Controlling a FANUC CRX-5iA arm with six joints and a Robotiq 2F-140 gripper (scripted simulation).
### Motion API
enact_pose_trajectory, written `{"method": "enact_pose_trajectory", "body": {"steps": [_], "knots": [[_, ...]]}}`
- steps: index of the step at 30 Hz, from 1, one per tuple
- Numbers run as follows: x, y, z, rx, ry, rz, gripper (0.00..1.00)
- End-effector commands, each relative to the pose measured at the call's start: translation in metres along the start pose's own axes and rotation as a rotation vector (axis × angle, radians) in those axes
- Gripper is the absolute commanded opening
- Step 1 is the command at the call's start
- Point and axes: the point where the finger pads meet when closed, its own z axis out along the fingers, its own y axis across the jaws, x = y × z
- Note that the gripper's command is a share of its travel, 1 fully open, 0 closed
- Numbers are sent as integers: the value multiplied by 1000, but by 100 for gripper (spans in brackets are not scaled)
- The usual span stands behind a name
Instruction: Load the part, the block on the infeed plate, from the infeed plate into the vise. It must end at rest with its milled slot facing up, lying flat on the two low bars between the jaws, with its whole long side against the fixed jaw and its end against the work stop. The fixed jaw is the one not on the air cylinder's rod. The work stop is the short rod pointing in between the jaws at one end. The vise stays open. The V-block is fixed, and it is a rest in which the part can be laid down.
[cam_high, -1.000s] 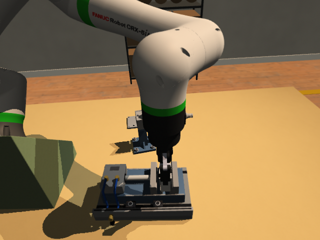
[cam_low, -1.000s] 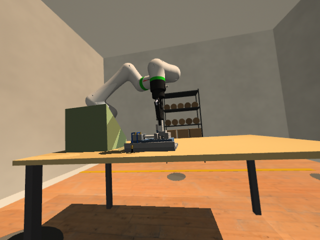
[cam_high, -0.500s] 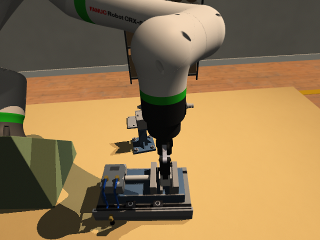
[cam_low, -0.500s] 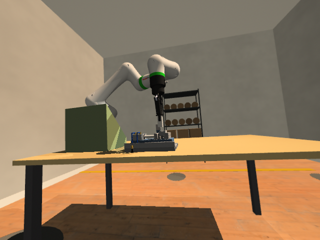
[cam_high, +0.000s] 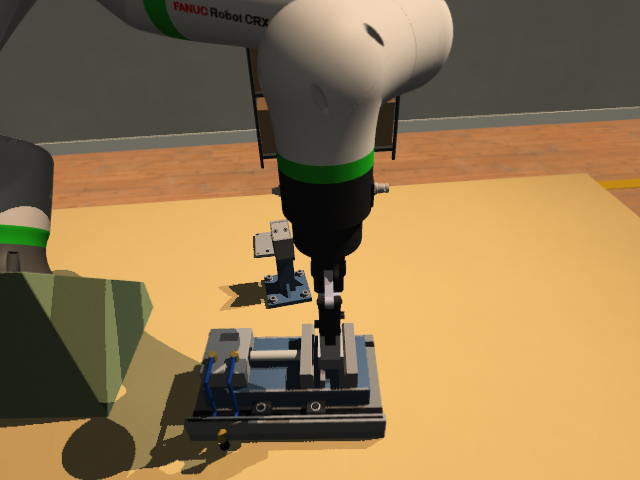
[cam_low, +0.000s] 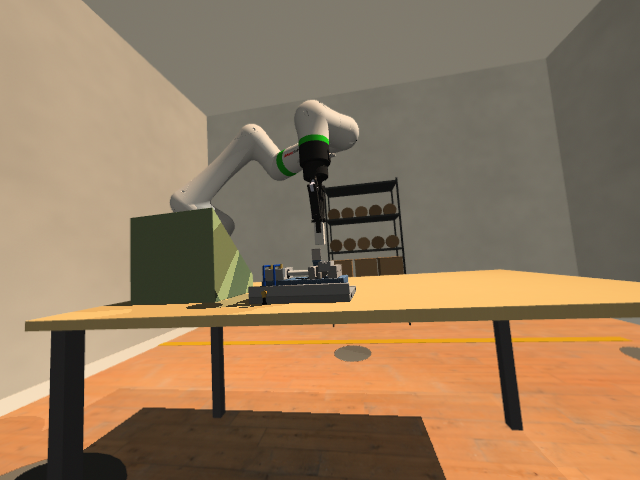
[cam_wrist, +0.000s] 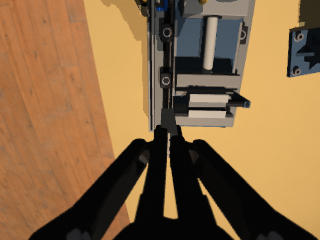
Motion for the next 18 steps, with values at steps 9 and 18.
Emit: {"method": "enact_pose_trajectory", "body": {"steps": [9, 18], "knots": [[0, 0, -5, 0, 0, 0, 0], [0, 0, -5, 0, 0, 0, 0]]}}
